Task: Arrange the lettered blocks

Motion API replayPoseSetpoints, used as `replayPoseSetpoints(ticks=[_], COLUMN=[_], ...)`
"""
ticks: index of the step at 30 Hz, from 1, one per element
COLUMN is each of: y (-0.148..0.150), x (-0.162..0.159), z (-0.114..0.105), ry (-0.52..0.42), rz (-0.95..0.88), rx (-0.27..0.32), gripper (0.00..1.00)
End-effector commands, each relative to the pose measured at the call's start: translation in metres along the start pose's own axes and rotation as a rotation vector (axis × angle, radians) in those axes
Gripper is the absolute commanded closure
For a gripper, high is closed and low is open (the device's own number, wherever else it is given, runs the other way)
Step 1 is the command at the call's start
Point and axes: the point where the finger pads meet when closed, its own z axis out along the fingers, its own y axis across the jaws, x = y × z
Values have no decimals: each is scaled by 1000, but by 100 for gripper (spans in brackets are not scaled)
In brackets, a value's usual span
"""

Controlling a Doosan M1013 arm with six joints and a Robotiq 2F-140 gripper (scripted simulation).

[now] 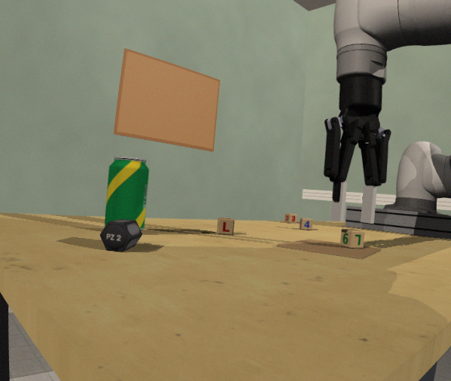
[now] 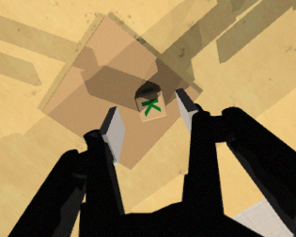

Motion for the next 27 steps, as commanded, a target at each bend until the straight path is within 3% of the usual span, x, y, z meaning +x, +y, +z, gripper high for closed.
replayPoseSetpoints(ticks=[1, 27], y=[4, 6], x=[-3, -5], z=[5, 4], ry=[-2, -3], rz=[-8, -4], rx=[-4, -3], gripper=[54, 54])
